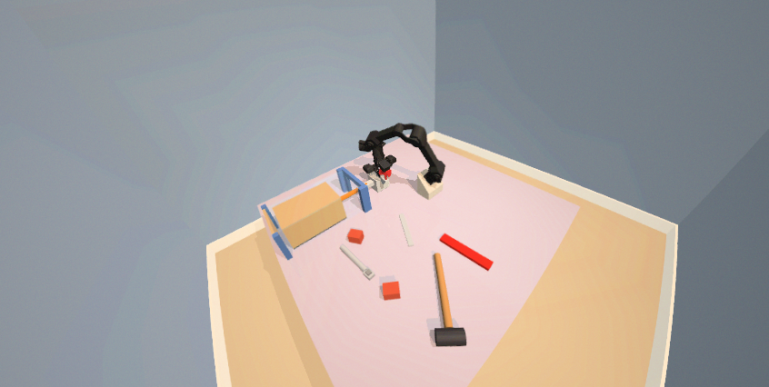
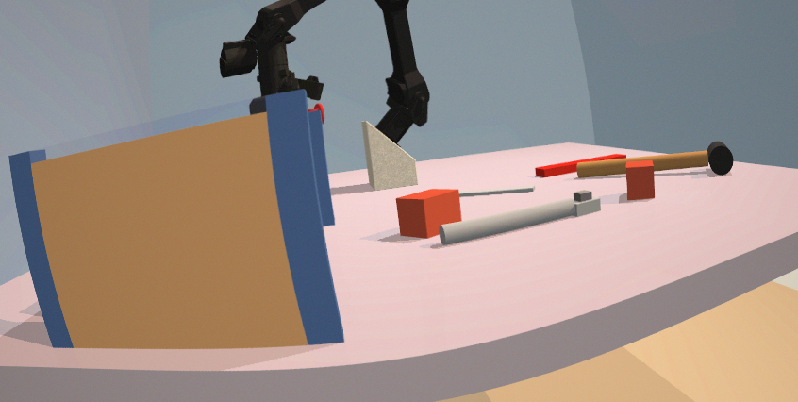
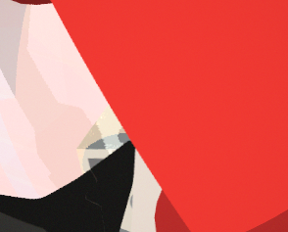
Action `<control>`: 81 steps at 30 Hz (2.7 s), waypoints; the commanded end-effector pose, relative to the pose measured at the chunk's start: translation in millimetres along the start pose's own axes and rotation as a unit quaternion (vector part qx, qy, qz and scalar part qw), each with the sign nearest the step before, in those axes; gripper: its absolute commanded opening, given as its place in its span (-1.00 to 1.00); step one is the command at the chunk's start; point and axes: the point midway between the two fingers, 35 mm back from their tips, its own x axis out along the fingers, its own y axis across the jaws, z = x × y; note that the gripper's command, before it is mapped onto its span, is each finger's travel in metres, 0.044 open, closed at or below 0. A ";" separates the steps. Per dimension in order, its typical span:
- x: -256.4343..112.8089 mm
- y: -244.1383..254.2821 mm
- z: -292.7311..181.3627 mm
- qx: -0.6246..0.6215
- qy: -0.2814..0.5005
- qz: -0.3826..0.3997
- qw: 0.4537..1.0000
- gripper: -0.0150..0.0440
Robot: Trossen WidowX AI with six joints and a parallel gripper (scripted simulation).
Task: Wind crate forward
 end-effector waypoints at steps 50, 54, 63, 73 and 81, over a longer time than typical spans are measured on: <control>-108.4 -0.4 3.0 -0.004 0.022 -0.001 1.000 1.00; -118.5 1.5 5.1 -0.004 0.023 -0.001 1.000 1.00; -120.7 0.6 3.6 -0.003 0.023 -0.001 1.000 0.38; -120.7 0.6 3.6 -0.003 0.023 -0.001 1.000 -0.49; -120.7 0.6 3.6 -0.003 0.023 -0.001 1.000 -0.49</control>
